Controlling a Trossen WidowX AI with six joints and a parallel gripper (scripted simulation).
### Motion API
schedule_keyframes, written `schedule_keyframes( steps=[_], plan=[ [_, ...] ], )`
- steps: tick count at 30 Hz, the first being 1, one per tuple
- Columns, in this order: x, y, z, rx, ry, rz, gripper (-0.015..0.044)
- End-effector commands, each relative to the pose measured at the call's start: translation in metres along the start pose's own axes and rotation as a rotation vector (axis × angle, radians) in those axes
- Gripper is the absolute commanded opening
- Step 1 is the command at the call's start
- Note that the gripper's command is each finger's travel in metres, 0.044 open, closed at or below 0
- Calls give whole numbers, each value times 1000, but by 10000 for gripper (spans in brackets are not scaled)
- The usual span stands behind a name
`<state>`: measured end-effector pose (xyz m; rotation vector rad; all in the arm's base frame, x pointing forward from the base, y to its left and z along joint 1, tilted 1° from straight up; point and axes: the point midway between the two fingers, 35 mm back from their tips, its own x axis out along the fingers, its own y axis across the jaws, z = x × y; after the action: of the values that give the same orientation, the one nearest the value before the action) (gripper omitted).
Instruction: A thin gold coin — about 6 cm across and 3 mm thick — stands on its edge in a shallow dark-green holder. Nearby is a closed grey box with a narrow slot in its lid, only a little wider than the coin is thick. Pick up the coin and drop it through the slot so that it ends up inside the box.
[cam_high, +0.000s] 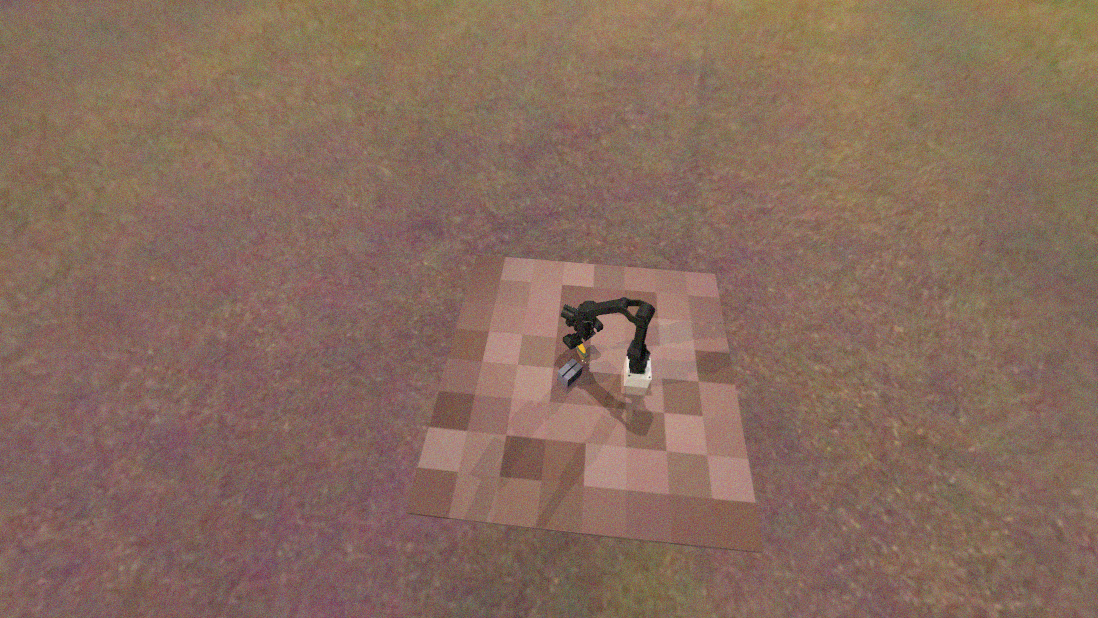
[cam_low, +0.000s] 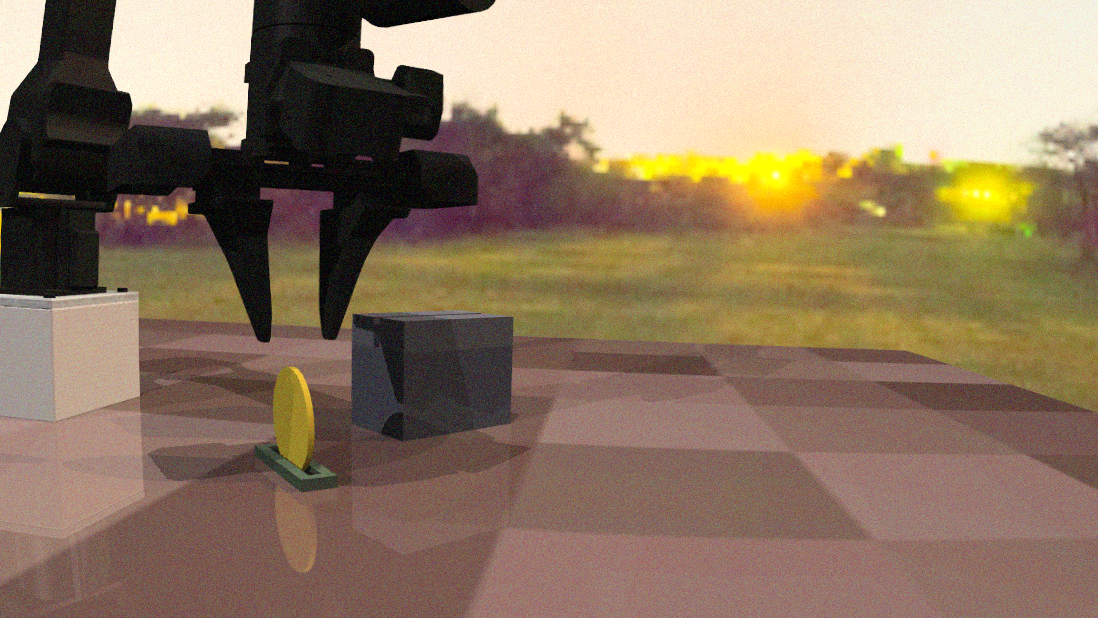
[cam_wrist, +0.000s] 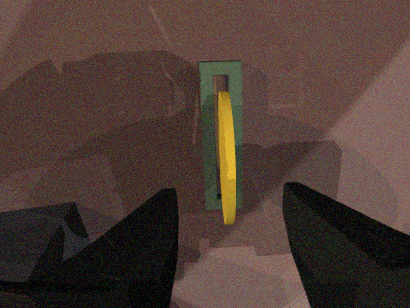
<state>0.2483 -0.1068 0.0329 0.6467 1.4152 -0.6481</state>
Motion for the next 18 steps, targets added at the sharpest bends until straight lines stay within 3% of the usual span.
schedule_keyframes(
  steps=[1, 18],
  plan=[
    [8, 0, -2, 4, 13, -1, 161],
    [35, 0, -2, 4, 13, -1, 161]
  ],
)
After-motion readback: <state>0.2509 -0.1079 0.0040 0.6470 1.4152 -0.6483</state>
